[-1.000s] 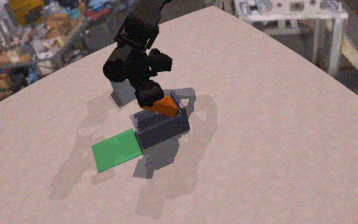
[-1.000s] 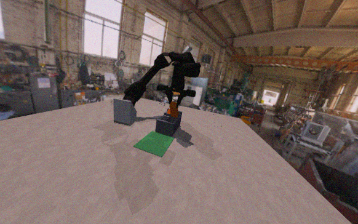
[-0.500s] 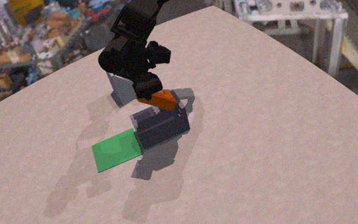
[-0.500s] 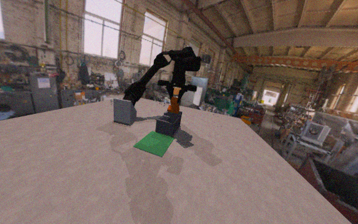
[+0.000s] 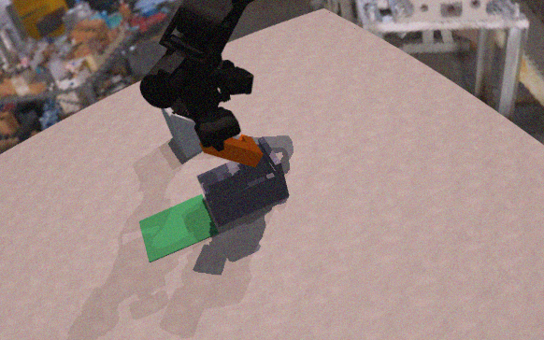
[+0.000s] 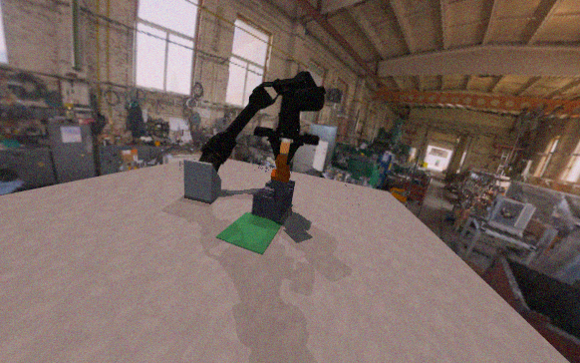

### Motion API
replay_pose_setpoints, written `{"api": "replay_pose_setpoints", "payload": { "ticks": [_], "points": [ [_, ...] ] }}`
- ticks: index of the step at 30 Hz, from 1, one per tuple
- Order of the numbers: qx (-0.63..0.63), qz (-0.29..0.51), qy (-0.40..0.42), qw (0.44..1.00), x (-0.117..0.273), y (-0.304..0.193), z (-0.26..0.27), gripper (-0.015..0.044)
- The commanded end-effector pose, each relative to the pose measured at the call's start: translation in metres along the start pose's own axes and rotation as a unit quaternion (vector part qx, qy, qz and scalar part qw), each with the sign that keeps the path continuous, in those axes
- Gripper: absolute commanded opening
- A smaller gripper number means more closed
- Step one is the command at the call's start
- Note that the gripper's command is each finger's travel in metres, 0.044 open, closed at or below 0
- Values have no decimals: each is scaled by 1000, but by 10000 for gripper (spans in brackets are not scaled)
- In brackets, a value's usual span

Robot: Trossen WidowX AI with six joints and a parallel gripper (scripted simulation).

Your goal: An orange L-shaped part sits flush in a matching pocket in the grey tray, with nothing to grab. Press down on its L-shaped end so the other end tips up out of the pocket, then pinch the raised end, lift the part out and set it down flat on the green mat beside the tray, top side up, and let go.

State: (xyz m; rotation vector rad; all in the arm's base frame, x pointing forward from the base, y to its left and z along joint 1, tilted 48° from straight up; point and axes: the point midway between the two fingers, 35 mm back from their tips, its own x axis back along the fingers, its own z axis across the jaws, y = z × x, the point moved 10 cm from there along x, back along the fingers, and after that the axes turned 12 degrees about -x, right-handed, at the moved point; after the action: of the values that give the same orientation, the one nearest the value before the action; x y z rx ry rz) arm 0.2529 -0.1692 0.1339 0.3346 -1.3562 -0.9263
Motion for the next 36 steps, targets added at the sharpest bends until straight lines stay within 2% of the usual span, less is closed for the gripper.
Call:
{"api": "replay_pose_setpoints", "payload": {
  "ticks": [1,29,36],
  "points": [
    [-2,0,3,1000,-3,-21,-3,0],
    [-2,4,1,1000,-2,-149,-17,0],
    [-2,4,1,1000,-2,-156,-18,0]
  ]
}}
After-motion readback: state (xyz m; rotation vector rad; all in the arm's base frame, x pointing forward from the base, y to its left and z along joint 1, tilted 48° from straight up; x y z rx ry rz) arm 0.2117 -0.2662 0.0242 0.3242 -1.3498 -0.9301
